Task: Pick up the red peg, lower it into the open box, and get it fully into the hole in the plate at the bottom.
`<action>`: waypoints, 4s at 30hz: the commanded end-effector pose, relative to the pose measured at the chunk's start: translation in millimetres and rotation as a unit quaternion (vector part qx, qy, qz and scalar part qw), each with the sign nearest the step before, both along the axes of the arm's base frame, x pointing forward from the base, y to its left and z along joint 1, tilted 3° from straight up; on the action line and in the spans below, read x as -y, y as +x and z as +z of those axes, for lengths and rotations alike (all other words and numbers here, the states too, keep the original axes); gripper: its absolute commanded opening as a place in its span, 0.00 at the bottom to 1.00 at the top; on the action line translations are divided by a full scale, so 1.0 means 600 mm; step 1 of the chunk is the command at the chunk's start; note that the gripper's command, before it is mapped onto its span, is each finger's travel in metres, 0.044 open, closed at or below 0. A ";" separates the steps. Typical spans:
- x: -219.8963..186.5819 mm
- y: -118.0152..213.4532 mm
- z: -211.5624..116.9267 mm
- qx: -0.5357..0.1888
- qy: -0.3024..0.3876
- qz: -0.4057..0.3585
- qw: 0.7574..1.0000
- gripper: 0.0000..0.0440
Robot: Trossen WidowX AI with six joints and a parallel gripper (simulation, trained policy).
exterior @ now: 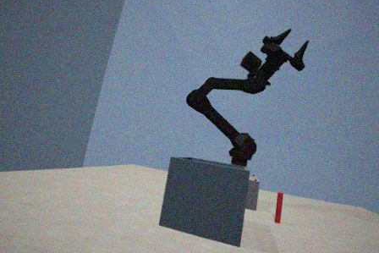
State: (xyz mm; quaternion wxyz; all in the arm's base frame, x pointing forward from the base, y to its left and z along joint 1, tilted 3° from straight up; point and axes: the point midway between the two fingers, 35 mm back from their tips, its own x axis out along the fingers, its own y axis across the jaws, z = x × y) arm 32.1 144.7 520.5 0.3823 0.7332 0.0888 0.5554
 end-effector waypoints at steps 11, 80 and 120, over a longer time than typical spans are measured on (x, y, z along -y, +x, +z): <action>-0.100 0.007 -0.005 0.021 -0.131 0.006 0.991 1.00; 0.000 0.276 -0.656 -0.672 -0.609 -0.079 0.414 1.00; 0.070 0.235 -0.865 -0.724 -0.622 -0.103 0.280 0.92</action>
